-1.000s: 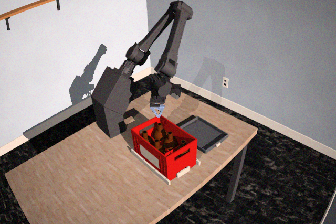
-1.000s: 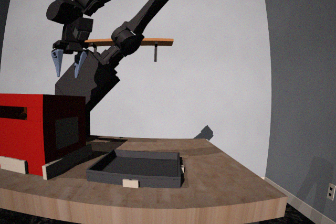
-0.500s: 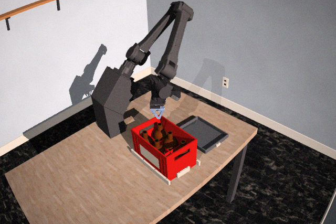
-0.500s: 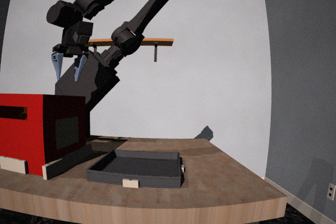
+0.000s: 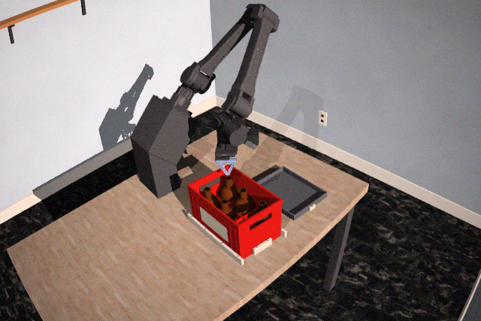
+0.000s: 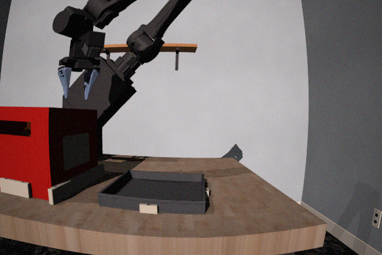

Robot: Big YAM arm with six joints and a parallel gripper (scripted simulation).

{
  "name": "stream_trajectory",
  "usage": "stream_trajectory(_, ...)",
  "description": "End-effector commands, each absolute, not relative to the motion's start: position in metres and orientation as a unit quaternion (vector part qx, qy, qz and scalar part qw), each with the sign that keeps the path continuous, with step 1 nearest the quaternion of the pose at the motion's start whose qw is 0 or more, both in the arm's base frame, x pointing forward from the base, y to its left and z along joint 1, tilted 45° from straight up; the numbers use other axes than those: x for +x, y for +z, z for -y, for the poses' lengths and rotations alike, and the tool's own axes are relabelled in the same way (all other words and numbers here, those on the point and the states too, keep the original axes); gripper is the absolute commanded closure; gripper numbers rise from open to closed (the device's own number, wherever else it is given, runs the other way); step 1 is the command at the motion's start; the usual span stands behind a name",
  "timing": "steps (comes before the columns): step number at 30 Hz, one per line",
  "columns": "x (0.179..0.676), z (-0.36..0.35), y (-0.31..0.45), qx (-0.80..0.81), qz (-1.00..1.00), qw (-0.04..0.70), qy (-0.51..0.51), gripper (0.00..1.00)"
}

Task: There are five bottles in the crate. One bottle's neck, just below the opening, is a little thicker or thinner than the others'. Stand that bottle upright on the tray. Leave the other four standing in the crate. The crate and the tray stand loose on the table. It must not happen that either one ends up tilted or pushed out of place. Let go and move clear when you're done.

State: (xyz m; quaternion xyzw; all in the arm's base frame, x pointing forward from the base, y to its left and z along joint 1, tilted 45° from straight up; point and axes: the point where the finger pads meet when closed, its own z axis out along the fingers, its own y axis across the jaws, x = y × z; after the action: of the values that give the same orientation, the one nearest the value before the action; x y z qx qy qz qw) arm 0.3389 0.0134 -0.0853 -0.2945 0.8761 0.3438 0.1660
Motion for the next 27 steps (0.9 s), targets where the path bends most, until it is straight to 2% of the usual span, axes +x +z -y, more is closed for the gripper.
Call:
stream_trajectory(1,0.3386,-0.0222,-0.0954,-0.292,-0.876,0.16,0.349,0.39)
stream_trajectory(27,0.3391,-0.0294,-0.1036,-0.293,-0.876,0.161,0.348,0.39)
